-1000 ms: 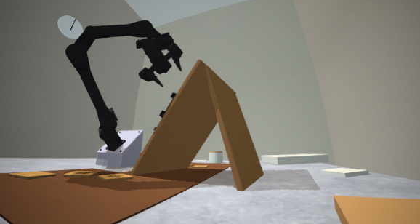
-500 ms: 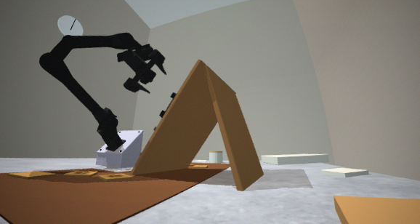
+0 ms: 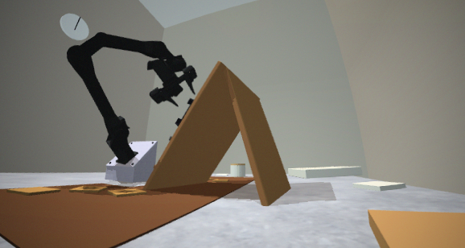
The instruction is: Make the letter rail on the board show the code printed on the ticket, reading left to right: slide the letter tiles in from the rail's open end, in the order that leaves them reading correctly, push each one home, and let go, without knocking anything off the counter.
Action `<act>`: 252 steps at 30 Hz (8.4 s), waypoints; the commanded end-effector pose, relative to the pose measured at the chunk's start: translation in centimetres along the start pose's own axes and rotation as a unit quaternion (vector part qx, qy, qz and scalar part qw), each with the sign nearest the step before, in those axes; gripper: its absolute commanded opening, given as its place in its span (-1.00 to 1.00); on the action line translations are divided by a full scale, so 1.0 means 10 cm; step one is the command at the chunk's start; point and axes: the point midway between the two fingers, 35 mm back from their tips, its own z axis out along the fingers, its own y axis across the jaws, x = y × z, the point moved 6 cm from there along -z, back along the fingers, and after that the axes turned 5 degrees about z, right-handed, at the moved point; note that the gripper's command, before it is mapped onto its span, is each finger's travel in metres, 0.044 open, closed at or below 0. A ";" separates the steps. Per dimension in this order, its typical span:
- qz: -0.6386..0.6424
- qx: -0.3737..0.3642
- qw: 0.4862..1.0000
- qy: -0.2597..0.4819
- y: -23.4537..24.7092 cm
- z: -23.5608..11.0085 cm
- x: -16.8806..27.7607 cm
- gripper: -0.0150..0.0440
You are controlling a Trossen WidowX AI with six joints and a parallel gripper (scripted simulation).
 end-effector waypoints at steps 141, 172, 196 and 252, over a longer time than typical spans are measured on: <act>-0.341 -0.307 0.880 -0.120 0.75 2.37 -1.85 -0.49; -0.066 -0.190 0.974 -0.109 -0.01 1.95 -1.23 -0.49; 0.179 -0.092 0.971 -0.132 -0.43 1.49 -0.60 -0.49; 0.754 0.152 0.639 -0.007 0.32 0.73 1.96 -0.49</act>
